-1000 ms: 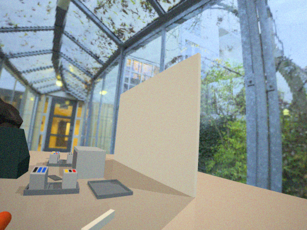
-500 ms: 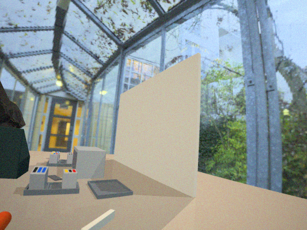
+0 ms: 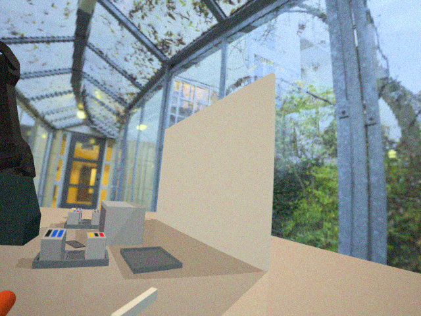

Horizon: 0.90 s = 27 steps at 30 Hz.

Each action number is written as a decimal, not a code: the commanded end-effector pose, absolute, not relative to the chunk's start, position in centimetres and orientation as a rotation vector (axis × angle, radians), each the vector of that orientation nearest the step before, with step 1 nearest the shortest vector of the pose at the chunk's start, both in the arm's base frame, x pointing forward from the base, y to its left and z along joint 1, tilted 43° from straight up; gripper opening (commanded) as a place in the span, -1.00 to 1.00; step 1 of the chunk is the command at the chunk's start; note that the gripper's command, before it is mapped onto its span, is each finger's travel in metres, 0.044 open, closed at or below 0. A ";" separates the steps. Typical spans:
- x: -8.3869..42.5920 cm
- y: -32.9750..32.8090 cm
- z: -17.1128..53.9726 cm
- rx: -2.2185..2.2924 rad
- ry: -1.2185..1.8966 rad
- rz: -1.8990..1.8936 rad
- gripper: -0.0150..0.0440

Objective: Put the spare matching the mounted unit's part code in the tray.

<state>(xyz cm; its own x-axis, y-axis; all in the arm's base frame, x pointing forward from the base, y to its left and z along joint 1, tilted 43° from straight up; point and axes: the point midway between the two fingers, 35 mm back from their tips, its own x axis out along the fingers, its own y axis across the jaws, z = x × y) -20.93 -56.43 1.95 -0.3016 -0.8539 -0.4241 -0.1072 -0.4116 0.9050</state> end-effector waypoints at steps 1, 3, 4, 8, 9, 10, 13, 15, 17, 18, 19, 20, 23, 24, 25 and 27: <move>-16.3 -57.7 2.2 1.416 -1.031 -1.757 1.00; -12.8 -58.3 1.9 1.440 -0.874 -1.739 1.00; -10.9 -58.5 1.8 1.448 -0.794 -1.726 1.00; -3.6 -58.4 1.3 1.464 -0.485 -1.650 1.00; -1.8 -58.3 1.2 1.463 -0.410 -1.626 1.00; 0.0 -58.0 1.2 1.460 -0.337 -1.599 1.00; 5.4 -56.8 1.1 1.440 -0.121 -1.507 1.00; 8.9 -55.6 1.1 1.419 0.017 -1.435 1.00; 12.3 -54.2 1.2 1.392 0.149 -1.357 1.00; 14.0 -53.4 1.3 1.376 0.212 -1.316 1.00; 15.6 -52.5 1.3 1.359 0.274 -1.273 1.00; 17.1 -51.6 1.4 1.341 0.334 -1.230 1.00; 21.9 -48.3 1.9 1.298 0.486 -1.091 1.00; 23.3 -47.2 2.1 1.285 0.526 -1.048 1.00; 24.5 -46.2 2.2 1.274 0.561 -1.011 1.00; 26.1 -44.7 2.5 1.255 0.612 -0.956 1.00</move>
<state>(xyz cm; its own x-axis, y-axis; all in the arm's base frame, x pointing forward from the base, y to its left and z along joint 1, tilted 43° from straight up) 24.01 -46.57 1.62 0.4715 -0.3144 -0.8239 0.8572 -0.0561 0.5120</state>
